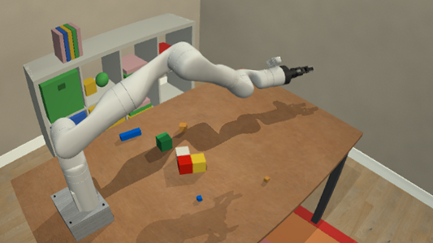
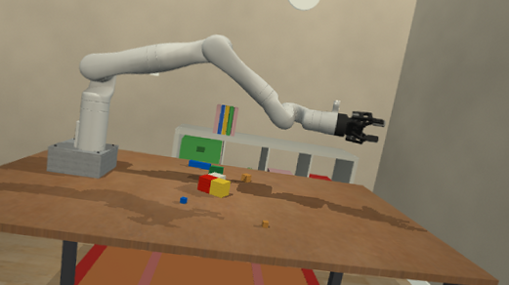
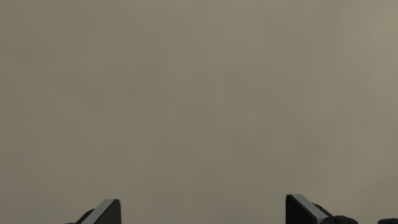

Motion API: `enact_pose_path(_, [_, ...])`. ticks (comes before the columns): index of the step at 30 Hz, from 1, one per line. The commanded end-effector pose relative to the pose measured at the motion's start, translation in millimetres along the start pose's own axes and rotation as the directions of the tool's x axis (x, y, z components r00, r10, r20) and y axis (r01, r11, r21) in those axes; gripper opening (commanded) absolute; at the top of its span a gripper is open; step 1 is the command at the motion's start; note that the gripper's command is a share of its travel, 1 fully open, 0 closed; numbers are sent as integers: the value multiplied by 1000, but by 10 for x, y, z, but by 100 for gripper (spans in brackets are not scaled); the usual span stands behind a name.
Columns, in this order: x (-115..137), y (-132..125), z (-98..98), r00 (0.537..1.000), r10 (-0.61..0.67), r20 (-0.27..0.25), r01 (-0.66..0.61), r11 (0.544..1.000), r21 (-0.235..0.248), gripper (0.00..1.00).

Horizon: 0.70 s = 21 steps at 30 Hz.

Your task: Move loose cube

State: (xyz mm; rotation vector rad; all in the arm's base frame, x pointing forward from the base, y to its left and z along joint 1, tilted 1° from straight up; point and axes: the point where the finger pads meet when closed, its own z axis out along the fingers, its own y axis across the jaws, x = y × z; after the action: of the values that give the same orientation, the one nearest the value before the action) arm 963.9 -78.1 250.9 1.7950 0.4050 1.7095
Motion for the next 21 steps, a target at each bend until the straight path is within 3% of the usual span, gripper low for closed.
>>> enact_pose_path(1, [22, 18, 3, 1000, 1, -3, -1, 1000, -2, 100])
enact_pose_path(10, [49, -76, -22, 1000, -8, 0, 8, 1000, 21, 100])
enact_pose_path(17, [152, -495, -159, 999, -48, 13, 46, 991, 126, 100])
enact_pose_path(19, [152, -495, -159, 999, -48, 13, 46, 991, 126, 100])
enact_pose_path(21, [192, -683, -237, 998, -68, 17, 64, 983, 174, 100])
